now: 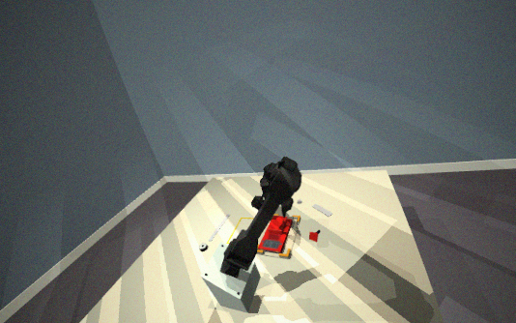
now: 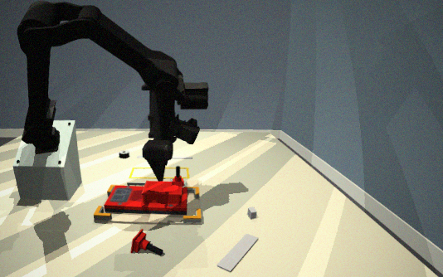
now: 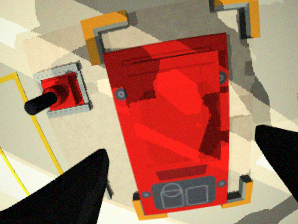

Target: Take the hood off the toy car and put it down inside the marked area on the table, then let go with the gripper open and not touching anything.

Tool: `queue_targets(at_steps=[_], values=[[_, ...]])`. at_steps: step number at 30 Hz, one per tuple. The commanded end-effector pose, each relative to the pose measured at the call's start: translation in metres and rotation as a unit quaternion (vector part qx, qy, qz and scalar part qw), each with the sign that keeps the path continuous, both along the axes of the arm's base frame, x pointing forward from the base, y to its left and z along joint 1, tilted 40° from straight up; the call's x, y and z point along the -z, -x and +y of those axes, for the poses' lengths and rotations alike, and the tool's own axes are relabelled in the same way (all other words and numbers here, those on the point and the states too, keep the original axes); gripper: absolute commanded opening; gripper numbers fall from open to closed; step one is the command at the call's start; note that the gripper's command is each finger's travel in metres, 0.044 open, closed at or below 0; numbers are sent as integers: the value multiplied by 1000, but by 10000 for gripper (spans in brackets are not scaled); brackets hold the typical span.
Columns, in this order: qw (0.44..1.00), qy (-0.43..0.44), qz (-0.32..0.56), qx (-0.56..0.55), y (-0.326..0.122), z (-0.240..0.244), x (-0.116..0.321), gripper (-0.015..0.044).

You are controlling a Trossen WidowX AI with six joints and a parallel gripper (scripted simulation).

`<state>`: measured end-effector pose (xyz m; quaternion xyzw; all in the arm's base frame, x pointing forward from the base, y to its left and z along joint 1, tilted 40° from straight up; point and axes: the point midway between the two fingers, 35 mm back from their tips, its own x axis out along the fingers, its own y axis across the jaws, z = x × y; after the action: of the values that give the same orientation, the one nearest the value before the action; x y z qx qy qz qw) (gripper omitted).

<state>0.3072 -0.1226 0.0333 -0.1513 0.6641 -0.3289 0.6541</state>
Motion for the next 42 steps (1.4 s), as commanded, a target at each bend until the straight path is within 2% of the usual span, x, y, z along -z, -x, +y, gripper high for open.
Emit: queue_targets(at_steps=[1,42], values=[[1000,1,3,-3,1,-3,3,440],[1000,3,3,-3,6,-26,27,440]])
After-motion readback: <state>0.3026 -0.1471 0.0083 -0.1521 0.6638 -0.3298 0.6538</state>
